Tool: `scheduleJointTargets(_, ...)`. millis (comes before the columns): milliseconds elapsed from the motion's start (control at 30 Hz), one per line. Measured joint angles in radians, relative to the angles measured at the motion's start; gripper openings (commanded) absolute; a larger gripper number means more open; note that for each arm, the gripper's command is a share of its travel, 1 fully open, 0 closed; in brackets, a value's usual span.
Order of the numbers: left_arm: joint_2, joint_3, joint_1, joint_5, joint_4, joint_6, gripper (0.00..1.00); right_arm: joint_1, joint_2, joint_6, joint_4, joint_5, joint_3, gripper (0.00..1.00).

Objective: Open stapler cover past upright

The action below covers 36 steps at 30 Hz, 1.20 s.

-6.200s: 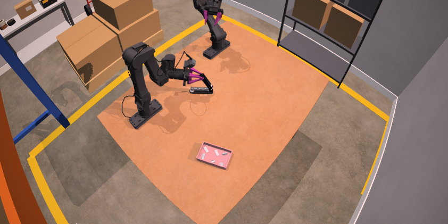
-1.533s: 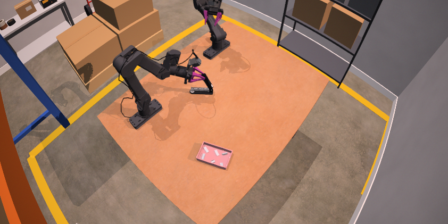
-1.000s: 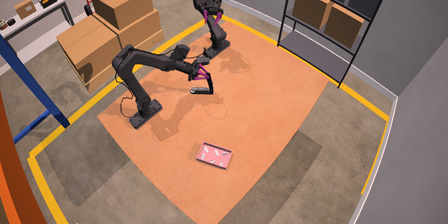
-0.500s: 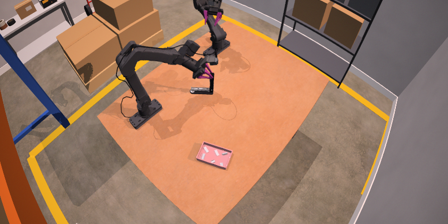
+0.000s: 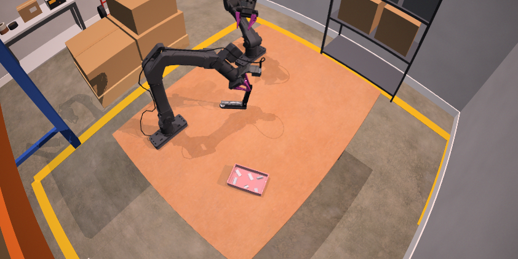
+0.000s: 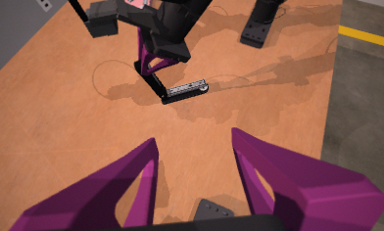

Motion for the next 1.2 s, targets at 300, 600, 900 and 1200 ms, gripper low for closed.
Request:
scheduleJointTargets(300,0.0,0.0,0.0,0.0,0.0,0.0,0.55,-0.039,0.081,-0.01,-0.127,-0.064,0.13,0.17)
scheduleJointTargets(600,0.0,0.0,0.0,0.0,0.0,0.0,0.55,-0.057,0.125,-0.014,-0.199,-0.097,0.202,0.17)
scheduleJointTargets(900,0.0,0.0,0.0,0.0,0.0,0.0,0.55,-0.057,0.126,-0.014,-0.211,-0.108,0.203,0.44)
scheduleJointTargets(1200,0.0,0.0,0.0,0.0,0.0,0.0,0.55,-0.057,0.126,-0.015,-0.265,-0.11,0.247,0.44)
